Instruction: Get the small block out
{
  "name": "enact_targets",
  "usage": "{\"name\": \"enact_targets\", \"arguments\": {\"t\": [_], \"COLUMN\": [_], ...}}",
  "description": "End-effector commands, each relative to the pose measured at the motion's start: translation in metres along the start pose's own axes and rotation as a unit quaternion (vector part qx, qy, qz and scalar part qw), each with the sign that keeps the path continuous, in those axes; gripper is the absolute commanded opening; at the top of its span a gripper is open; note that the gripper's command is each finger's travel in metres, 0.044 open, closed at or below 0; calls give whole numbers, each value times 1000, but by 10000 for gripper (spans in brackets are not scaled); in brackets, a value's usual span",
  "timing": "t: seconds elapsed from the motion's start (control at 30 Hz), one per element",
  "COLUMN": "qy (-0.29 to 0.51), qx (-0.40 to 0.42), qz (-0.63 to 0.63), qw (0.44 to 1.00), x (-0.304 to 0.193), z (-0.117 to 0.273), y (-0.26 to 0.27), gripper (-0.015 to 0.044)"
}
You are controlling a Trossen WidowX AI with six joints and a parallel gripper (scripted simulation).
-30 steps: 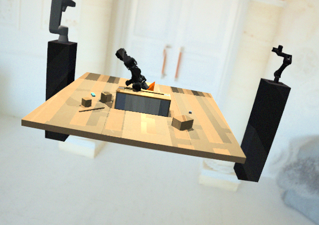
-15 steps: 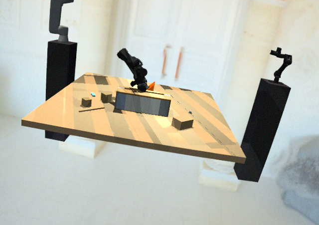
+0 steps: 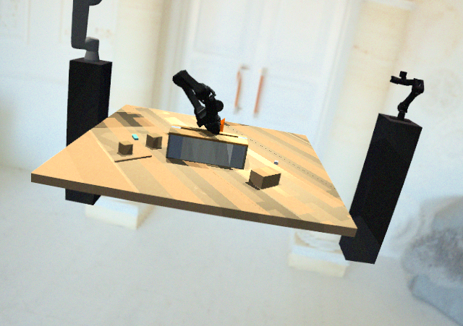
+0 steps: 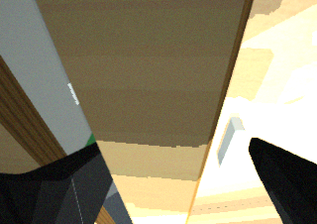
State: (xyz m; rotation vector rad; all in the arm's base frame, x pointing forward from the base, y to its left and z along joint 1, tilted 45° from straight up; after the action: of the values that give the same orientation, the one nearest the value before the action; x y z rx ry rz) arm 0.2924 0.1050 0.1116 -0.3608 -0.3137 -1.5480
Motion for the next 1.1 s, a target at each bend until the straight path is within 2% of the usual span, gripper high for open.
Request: {"name": "enact_targets", "arguments": {"t": [0.0, 0.87, 1.07], "qy": [1, 3, 3], "qx": [-4, -4, -4], "qz": [0, 0, 0], "qw": [1000, 1000, 1000], "x": [-11, -76, -77], "z": [-6, -29, -29], "y": [-1, -3, -3], "gripper": [400, 400, 400]}}
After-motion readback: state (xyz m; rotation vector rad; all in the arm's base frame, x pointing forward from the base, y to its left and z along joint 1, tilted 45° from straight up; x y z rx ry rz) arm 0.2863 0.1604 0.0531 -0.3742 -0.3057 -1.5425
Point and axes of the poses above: the point midway between the two fingers, 35 mm back from their tips, its own z axis back along the fingers, its own y axis across the jaws, x = y × z, the point moved 10 cm from there along z, back along the fingers, and after that the axes turned 1 degree about -z, right-handed, at the moved point
